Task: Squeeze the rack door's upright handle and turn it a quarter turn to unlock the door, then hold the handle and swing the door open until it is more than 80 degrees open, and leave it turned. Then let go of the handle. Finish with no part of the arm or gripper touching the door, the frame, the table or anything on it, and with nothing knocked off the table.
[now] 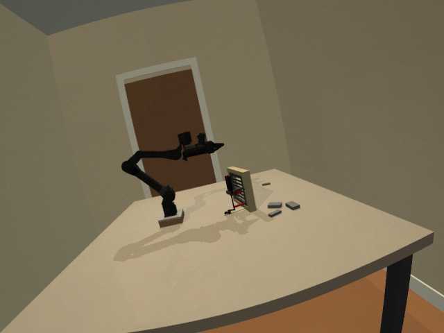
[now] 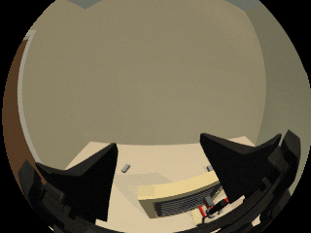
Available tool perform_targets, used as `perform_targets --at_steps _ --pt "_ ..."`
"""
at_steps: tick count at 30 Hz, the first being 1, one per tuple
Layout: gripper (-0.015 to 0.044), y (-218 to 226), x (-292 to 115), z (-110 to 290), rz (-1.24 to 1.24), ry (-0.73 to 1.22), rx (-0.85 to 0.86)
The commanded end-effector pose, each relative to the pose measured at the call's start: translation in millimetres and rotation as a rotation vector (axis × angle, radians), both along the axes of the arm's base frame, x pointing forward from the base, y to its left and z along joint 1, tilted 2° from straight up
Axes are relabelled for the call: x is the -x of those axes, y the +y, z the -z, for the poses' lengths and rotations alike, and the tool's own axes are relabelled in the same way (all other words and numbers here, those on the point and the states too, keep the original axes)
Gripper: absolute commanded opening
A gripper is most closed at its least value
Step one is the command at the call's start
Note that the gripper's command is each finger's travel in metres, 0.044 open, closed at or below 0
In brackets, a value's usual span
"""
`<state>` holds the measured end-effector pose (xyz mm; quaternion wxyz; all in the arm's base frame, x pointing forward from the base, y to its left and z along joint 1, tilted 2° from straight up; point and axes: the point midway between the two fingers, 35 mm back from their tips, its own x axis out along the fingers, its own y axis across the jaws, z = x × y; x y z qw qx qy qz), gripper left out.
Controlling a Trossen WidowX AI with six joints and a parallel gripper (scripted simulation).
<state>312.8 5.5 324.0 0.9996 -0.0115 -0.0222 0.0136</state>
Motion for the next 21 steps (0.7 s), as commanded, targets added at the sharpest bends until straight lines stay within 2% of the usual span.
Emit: perform_targets --at_steps 1,4,21 --pt "0.0374 -0.3 -0.5 0.2 0.001 0.003 0.001" --pt "0.0295 -4.6 -6.6 3.0 0.014 0.051 0.017" --pt "0.0291 -40.0 -37.4 28.0 0.099 0.367 0.08"
